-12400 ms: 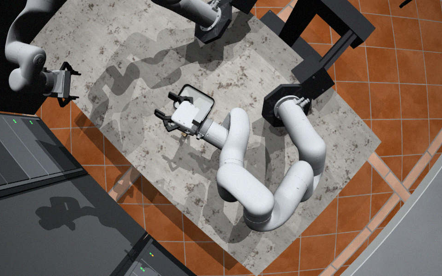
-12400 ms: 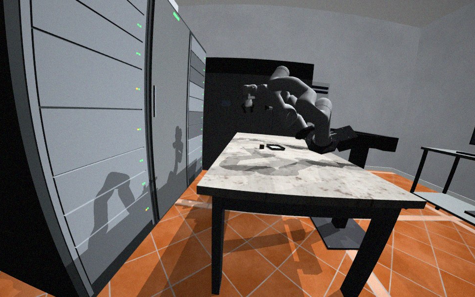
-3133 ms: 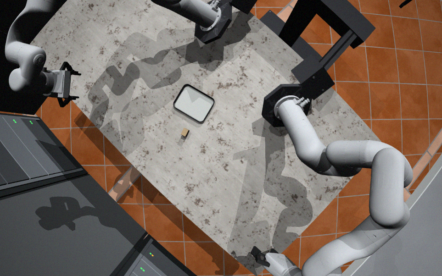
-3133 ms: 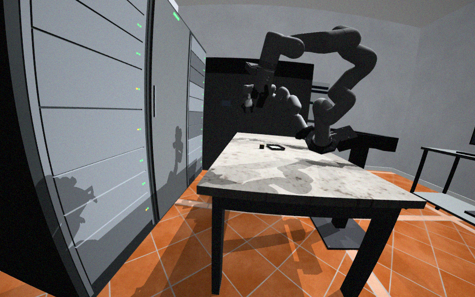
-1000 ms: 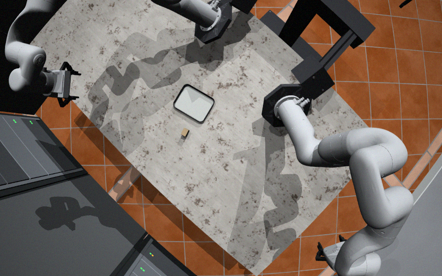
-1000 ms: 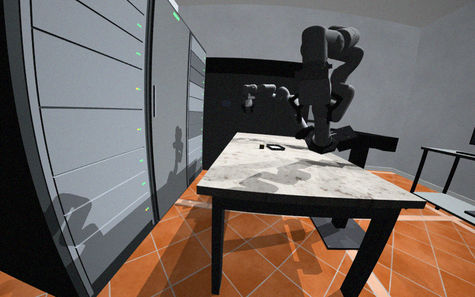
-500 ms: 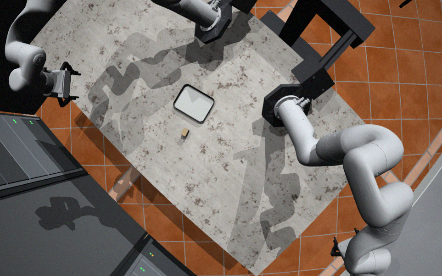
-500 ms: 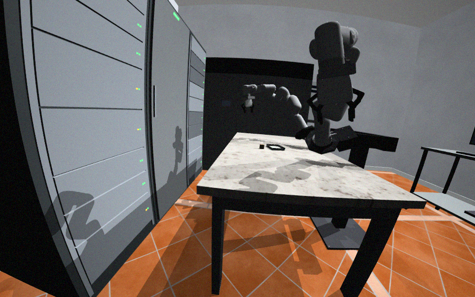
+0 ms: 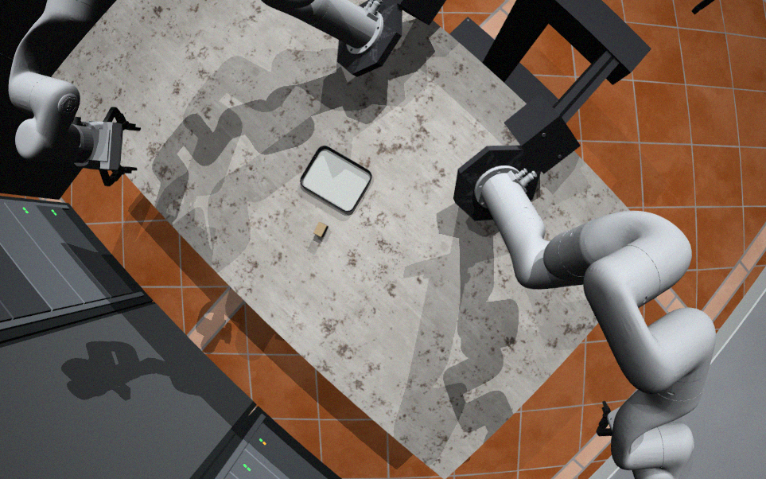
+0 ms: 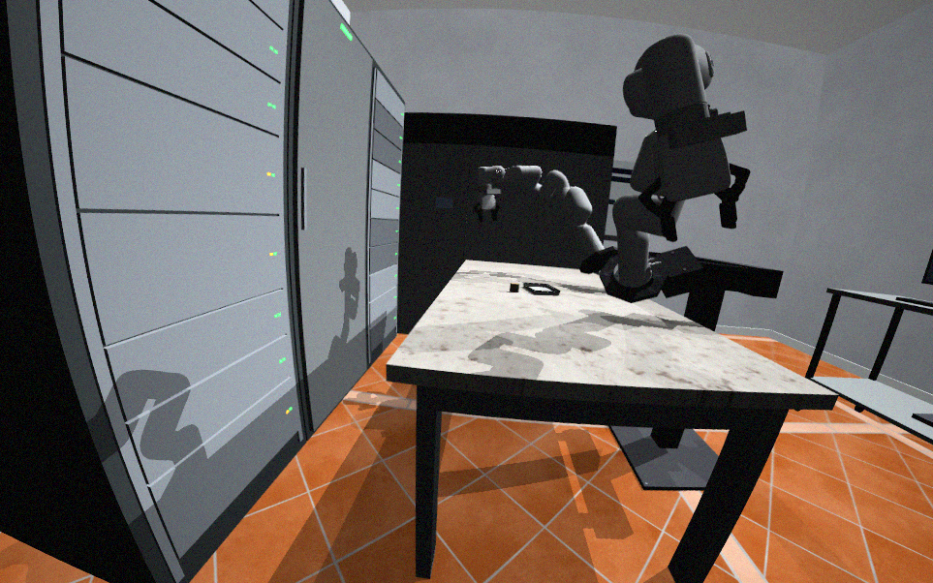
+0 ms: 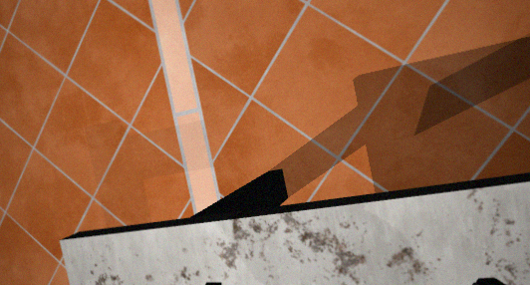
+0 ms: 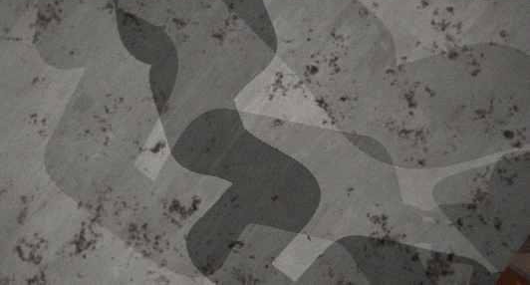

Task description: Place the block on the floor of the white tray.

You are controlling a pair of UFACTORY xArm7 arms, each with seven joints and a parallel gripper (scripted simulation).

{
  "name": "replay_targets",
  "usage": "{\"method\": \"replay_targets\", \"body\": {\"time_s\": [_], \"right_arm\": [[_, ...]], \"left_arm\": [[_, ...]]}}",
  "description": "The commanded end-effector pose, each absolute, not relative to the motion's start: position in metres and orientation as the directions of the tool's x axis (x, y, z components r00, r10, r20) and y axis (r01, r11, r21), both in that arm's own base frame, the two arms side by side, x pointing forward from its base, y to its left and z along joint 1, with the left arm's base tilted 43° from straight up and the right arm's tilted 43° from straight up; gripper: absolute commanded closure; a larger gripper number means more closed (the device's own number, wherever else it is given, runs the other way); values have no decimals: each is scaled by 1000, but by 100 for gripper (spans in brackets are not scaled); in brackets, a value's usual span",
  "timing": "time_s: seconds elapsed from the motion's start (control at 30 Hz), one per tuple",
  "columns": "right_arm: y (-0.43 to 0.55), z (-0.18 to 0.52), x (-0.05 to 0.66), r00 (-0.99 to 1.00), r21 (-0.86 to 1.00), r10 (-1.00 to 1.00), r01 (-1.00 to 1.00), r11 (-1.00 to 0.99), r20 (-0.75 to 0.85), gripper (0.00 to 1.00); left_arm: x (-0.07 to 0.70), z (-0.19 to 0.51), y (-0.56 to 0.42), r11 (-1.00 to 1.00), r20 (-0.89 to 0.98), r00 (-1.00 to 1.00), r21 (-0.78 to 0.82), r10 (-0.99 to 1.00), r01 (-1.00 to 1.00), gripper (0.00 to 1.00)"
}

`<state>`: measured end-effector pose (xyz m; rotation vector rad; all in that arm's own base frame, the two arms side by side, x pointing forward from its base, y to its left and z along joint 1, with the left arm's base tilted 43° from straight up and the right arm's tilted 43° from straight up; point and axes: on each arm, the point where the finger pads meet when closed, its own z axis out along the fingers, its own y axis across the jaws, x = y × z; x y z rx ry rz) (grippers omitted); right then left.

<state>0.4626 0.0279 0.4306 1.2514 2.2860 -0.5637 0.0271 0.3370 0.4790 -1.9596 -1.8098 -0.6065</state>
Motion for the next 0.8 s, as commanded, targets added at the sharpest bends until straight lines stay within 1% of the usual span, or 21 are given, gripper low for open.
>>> {"method": "replay_targets", "body": {"time_s": [0.0, 0.4, 0.77], "right_arm": [[29, 432, 463, -473, -124, 662, 856, 502, -581, 0], [29, 432, 463, -473, -124, 662, 856, 502, -581, 0], [29, 432, 463, -473, -124, 662, 856, 502, -581, 0]], "left_arm": [[7, 481, 338, -21, 569, 17, 0, 822, 1000, 0], [-36, 481, 337, 105, 569, -87, 0, 818, 994, 0], [-51, 481, 335, 151, 569, -124, 0, 813, 989, 0]]}}
